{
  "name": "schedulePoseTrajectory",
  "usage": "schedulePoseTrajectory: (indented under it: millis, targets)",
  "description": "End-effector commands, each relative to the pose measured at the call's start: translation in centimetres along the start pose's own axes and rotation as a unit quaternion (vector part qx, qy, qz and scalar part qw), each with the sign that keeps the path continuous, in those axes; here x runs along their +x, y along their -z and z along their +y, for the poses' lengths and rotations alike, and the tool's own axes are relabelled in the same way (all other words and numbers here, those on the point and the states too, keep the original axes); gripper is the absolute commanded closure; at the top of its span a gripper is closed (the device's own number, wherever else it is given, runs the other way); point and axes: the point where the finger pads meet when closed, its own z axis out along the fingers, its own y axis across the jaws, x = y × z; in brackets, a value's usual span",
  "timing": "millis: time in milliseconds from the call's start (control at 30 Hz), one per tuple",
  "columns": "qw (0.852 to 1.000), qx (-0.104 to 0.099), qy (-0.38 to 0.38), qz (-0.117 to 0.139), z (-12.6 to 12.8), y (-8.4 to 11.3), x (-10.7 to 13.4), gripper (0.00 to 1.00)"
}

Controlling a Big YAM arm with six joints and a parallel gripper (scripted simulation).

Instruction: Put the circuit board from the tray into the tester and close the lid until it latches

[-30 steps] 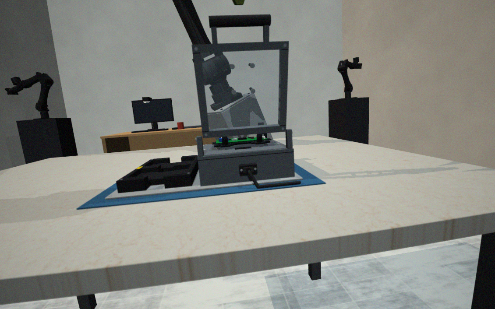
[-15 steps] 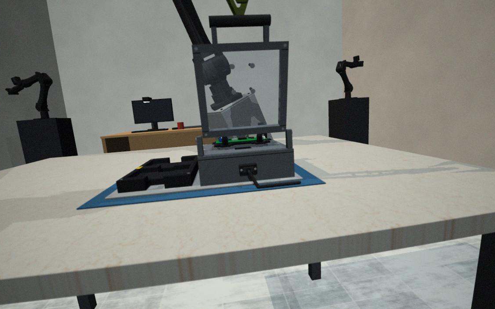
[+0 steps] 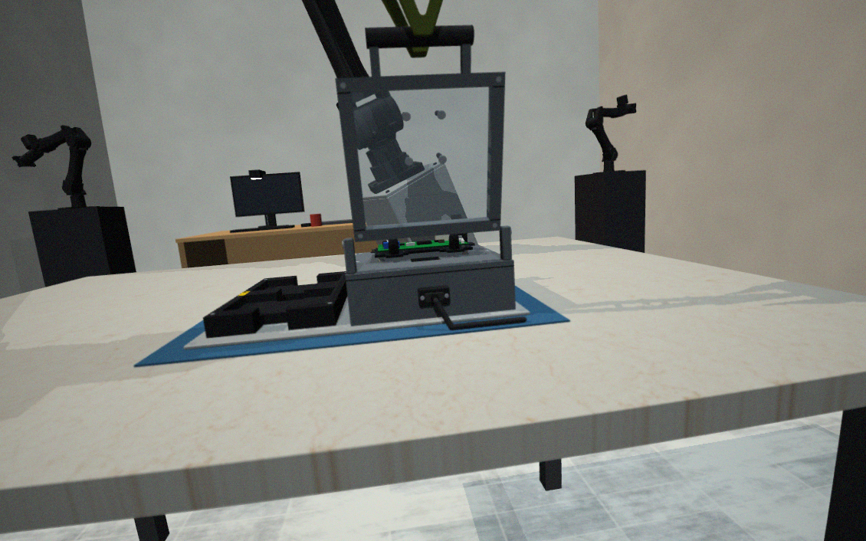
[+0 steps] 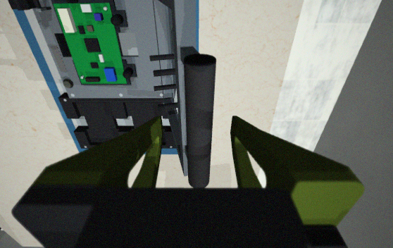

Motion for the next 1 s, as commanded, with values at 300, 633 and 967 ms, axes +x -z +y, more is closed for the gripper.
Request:
schedulePoseTrajectory:
  millis: [300, 633, 967]
  targets:
    - [1.0, 0.005, -0.002, -0.003, -0.79, -0.86, 0.68, 0.52]
    - [1.0, 0.005, -0.003, -0.003, -0.86, -0.8, 0.69, 0.52]
    - [1.0, 0.006, -0.003, -0.003, -0.88, -0.79, 0.69, 0.52]
